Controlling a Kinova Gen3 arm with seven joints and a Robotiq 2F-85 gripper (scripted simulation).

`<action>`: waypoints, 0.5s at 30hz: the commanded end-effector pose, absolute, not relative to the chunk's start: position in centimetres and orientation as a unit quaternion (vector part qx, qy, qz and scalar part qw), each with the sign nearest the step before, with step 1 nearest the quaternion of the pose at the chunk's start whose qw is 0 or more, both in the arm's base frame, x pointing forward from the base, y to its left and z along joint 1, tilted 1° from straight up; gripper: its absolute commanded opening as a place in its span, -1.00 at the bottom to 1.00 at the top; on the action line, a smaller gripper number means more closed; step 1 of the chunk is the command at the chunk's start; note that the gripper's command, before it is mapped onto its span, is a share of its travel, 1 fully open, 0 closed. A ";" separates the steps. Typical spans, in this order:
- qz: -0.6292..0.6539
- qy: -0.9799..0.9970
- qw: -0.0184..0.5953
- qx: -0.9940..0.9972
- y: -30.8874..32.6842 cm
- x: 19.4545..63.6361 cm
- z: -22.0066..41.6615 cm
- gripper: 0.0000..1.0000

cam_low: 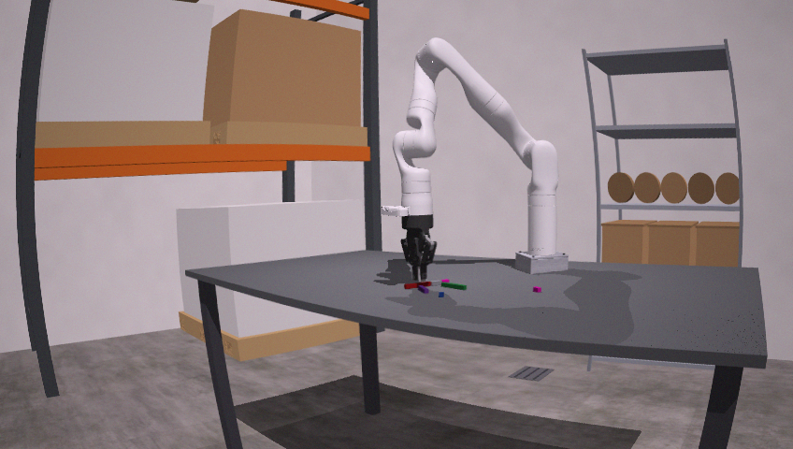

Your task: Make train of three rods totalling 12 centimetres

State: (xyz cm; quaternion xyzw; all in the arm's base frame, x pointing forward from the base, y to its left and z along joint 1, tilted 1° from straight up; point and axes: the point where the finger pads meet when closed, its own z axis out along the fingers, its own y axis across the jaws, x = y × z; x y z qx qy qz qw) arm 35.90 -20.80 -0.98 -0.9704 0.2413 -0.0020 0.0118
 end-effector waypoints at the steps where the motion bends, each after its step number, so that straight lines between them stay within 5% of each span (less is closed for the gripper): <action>1: -0.007 0.242 0.010 -0.970 -21.3 36.1 0.8 -0.52; 15: -0.007 0.241 0.011 -0.970 -21.3 36.0 6.4 -0.52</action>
